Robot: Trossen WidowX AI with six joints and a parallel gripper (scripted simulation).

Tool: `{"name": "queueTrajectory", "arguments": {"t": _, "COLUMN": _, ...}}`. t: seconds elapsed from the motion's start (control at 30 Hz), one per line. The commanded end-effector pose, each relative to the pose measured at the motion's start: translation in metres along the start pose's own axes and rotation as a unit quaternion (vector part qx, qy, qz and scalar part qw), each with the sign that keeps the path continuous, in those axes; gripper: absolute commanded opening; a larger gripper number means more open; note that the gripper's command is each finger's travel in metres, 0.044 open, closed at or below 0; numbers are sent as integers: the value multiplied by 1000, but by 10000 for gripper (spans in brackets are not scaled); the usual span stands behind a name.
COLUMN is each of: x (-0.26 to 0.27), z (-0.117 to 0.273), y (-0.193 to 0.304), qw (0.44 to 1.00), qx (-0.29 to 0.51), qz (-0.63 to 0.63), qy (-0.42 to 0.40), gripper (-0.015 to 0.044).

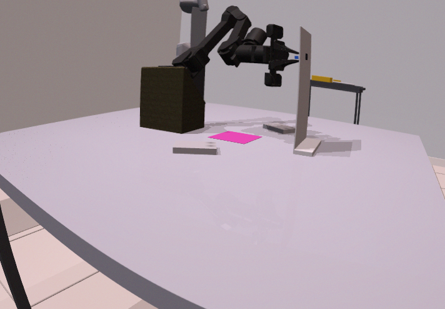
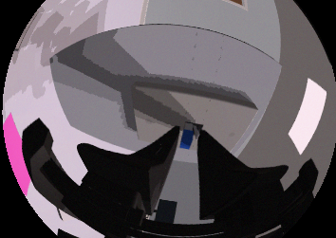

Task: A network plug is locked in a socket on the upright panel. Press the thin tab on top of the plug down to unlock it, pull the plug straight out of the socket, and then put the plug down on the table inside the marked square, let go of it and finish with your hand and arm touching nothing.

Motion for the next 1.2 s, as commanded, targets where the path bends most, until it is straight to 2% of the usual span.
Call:
{"name": "queueTrajectory", "arguments": {"t": 0.0, "x": 0, "z": 0, "y": 1, "qw": 1000, "qx": 2, "qz": -2, "qy": 0, "gripper": 64}}
{"name": "queueTrajectory", "arguments": {"t": 0.33, "x": 0, "z": 0, "y": 1, "qw": 1000, "qx": 2, "qz": -2, "qy": 0, "gripper": 0}}
{"name": "queueTrajectory", "arguments": {"t": 1.17, "x": 0, "z": 13, "y": 4, "qw": 1000, "qx": 2, "qz": -2, "qy": 0, "gripper": 0}}
Point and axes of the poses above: the point midway between the two fingers, 35 mm back from their tips, its own z axis back along the fingers, its own x axis across the jaws, y = z × x, the point moved 2 cm from there along z, back along the fingers, and after that the axes turned 11 degrees about -z, right-handed, at the moved point
